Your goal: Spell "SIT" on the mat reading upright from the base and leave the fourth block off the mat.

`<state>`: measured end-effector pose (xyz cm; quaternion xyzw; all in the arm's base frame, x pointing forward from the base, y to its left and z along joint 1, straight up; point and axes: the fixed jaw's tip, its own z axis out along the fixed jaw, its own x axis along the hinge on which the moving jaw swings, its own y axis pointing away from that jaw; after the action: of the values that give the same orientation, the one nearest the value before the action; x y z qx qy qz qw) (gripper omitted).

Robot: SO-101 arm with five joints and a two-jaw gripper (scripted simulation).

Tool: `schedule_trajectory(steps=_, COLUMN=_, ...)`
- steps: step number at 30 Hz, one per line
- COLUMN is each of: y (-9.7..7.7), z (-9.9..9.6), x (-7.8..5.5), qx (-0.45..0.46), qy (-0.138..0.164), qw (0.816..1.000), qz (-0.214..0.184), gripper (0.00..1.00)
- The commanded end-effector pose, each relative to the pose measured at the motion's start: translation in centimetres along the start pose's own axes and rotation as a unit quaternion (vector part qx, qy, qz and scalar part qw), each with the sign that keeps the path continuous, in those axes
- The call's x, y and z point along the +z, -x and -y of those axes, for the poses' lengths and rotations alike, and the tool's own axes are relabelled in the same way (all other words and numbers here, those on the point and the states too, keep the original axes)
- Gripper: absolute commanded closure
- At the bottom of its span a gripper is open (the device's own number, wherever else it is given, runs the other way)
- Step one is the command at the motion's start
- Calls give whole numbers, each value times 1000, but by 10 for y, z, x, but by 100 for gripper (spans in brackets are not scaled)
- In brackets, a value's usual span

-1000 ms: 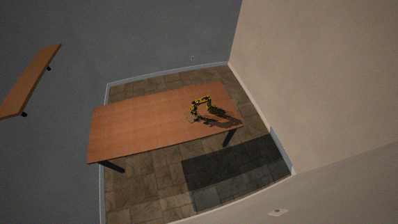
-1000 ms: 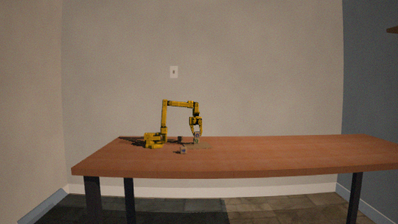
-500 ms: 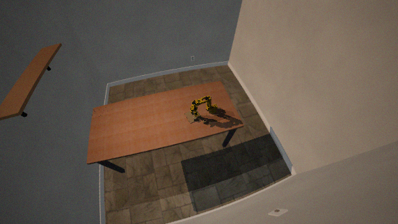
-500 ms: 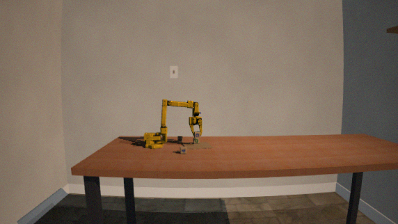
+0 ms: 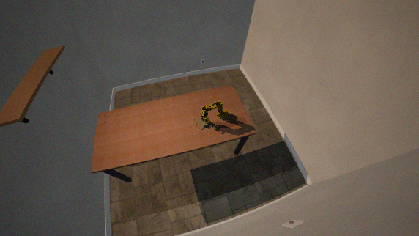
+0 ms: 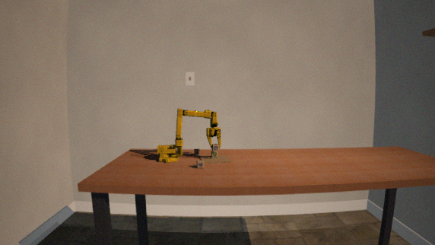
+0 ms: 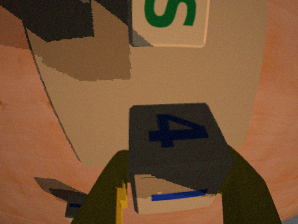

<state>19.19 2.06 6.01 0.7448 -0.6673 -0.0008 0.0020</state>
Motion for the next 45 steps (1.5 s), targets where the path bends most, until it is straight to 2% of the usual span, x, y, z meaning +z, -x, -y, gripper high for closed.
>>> schedule_trajectory(steps=1, y=1, z=7, x=-10, qx=-4, qy=-37, qw=999, qz=1, gripper=100)
schedule_trajectory(steps=45, y=1, z=8, x=7, qx=1, qy=-37, qw=999, qz=1, gripper=100)
